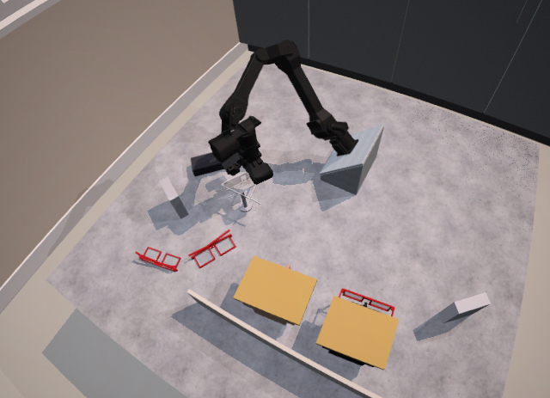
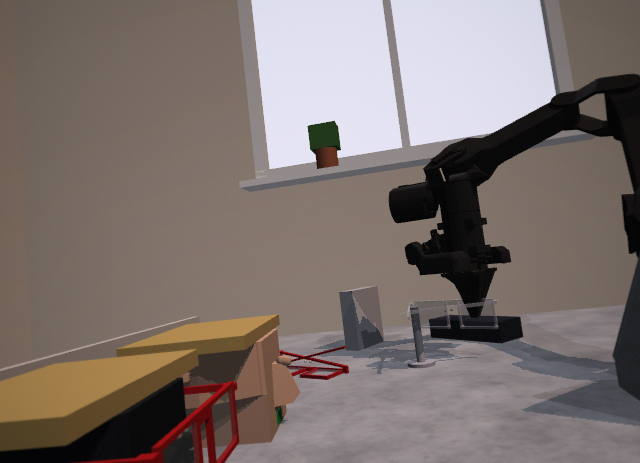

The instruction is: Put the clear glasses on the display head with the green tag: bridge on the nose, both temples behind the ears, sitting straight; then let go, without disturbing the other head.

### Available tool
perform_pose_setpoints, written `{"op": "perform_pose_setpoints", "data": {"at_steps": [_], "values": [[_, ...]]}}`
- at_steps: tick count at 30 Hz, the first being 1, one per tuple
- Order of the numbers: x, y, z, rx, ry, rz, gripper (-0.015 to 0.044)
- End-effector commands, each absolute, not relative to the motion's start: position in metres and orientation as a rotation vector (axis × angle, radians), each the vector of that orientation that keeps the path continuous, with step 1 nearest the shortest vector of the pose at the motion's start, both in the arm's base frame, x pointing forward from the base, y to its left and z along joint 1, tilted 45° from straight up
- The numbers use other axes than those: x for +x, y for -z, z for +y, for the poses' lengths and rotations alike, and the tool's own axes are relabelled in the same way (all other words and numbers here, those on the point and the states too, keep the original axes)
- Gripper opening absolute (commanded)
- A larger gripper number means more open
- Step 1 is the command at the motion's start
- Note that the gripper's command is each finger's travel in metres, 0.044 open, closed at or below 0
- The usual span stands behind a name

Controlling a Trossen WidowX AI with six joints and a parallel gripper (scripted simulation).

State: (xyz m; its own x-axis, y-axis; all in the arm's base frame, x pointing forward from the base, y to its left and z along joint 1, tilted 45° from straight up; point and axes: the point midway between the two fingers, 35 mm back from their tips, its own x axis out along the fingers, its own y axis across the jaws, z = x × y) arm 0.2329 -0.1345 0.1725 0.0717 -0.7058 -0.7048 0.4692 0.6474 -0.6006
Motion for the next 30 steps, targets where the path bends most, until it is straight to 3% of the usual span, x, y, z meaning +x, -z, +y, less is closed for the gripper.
{"op": "perform_pose_setpoints", "data": {"at_steps": [1,30], "values": [[0.228,-0.171,-0.135,-0.241,0.891,1.215,0.0],[0.212,-0.17,-0.135,-0.242,0.891,1.216,0.0]]}}
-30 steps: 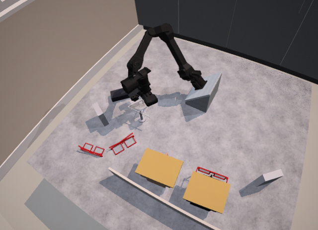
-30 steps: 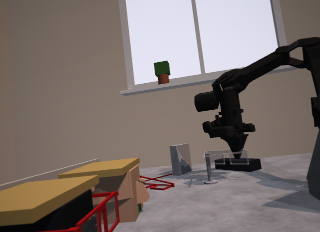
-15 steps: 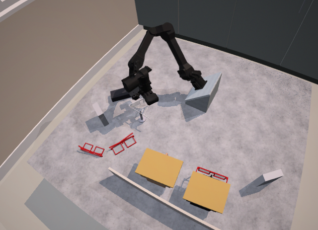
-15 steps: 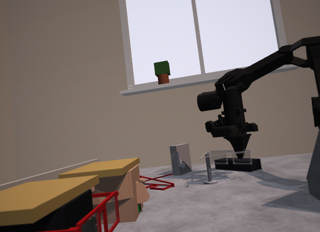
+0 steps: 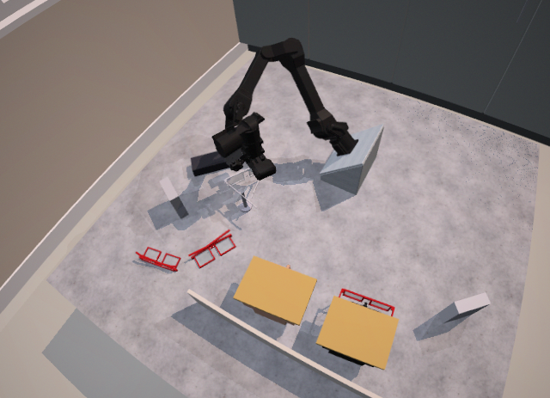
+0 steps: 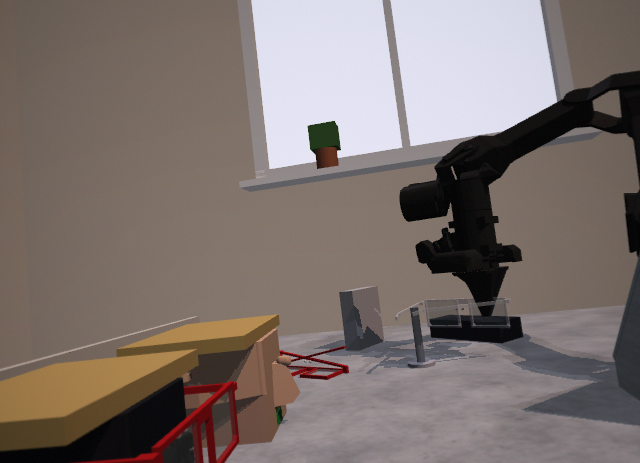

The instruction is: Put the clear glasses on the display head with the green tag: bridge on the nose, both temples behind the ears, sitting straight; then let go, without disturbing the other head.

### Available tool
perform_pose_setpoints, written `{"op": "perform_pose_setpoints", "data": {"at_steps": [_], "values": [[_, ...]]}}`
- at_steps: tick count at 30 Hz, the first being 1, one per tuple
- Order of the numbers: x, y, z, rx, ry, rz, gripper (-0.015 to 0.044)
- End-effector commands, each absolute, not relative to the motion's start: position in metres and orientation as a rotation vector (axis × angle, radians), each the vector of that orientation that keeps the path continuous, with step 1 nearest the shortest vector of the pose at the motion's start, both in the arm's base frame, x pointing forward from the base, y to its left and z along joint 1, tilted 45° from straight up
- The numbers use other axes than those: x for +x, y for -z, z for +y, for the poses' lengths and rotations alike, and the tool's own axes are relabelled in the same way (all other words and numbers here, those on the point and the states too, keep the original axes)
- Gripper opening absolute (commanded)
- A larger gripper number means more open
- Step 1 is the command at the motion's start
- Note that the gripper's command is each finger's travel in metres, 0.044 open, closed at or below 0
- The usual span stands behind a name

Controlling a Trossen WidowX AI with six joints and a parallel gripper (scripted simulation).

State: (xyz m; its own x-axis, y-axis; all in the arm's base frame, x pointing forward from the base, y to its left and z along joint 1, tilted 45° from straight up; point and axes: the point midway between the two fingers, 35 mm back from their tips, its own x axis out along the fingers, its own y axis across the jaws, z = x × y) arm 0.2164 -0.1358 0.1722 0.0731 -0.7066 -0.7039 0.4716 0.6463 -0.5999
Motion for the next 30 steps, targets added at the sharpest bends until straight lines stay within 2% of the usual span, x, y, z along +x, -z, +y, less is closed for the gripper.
{"op": "perform_pose_setpoints", "data": {"at_steps": [1,30], "values": [[0.212,-0.17,-0.135,-0.242,0.891,1.216,0.0],[0.198,-0.167,-0.133,-0.242,0.891,1.217,0.0]]}}
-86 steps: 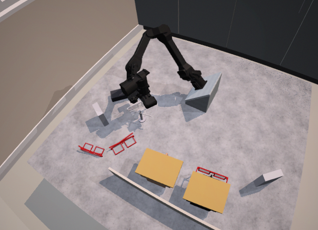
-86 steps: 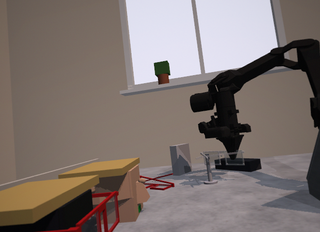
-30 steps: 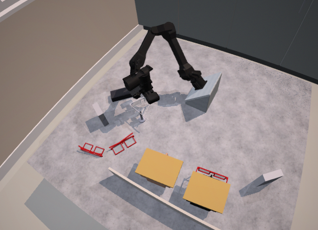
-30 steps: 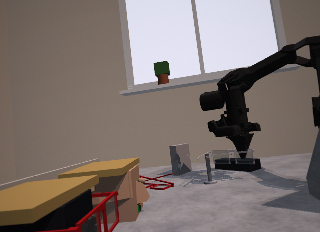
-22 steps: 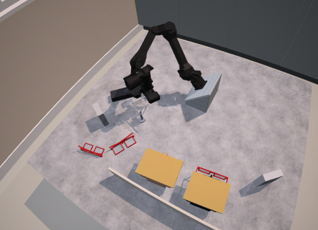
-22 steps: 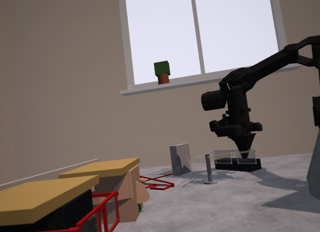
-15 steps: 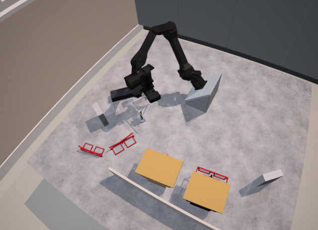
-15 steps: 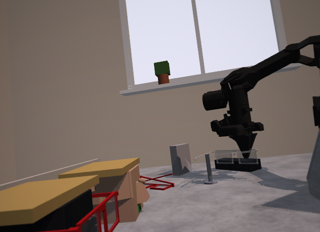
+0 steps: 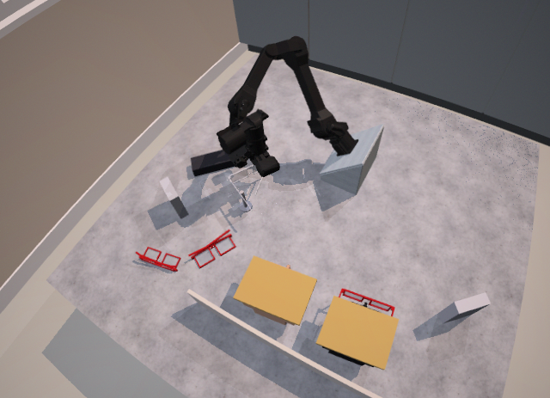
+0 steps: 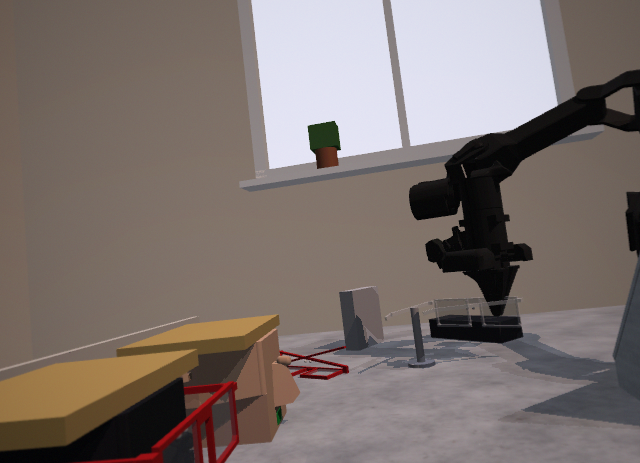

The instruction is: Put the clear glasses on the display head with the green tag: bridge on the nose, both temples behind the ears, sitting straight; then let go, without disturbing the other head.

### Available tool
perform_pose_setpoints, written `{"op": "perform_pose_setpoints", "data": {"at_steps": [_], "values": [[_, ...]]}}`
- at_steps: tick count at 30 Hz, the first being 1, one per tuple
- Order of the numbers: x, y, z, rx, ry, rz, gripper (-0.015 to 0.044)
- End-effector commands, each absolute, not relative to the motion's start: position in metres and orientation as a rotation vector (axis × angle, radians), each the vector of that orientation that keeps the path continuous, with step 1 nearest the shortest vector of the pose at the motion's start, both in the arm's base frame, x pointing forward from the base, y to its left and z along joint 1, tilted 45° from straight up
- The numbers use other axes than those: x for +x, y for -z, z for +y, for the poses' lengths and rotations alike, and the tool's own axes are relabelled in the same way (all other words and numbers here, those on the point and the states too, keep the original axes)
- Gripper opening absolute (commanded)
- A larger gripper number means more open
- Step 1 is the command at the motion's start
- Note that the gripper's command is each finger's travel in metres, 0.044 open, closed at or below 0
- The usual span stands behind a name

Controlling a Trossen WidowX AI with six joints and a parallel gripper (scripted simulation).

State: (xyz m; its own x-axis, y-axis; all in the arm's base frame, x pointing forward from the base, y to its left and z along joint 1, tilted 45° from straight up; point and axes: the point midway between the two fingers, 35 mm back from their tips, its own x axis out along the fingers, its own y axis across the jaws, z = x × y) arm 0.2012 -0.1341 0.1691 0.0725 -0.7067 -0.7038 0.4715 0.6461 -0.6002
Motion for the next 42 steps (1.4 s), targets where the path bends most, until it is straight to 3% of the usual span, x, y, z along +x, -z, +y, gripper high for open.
{"op": "perform_pose_setpoints", "data": {"at_steps": [1,42], "values": [[0.1983,-0.1667,-0.1333,-0.242,0.891,1.217,0.0],[0.205,-0.1695,-0.1354,-0.242,0.891,1.216,0.0]]}}
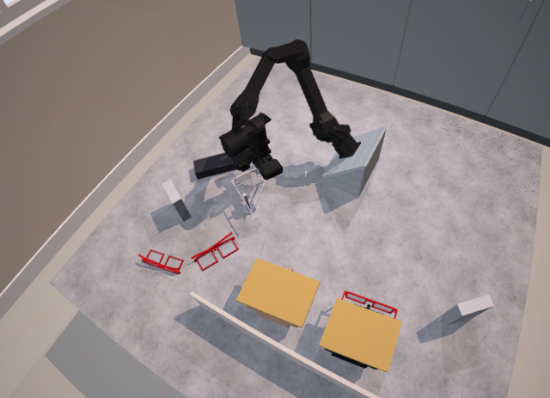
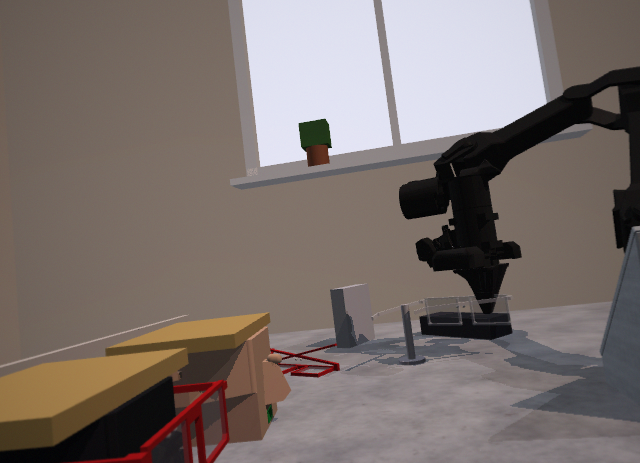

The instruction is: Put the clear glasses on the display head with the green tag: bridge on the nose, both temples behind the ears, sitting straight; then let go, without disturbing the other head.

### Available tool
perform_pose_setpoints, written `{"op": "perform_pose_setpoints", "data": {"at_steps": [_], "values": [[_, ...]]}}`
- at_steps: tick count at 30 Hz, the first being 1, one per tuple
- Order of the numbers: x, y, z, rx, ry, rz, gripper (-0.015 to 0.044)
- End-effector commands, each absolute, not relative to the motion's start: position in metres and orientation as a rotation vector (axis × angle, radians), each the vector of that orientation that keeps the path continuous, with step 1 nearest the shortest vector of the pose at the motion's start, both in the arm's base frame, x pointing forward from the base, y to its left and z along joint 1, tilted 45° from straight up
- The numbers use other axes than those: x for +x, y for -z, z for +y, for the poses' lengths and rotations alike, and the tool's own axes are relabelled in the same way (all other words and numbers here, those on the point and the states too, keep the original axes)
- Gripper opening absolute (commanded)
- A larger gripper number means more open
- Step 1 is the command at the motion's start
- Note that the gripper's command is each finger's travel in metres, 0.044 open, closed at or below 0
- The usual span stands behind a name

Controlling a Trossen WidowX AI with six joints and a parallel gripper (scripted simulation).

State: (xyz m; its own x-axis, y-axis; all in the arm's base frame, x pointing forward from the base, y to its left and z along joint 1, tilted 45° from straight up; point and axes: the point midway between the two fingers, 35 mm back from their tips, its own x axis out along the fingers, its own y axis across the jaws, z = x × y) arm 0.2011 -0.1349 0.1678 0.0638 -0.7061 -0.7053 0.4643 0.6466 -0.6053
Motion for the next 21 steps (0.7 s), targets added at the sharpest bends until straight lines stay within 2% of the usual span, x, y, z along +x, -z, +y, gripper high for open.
{"op": "perform_pose_setpoints", "data": {"at_steps": [1,21], "values": [[0.206,-0.17,-0.136,-0.242,0.891,1.216,0.0],[0.206,-0.213,-0.095,-0.24,0.889,1.22,0.0]]}}
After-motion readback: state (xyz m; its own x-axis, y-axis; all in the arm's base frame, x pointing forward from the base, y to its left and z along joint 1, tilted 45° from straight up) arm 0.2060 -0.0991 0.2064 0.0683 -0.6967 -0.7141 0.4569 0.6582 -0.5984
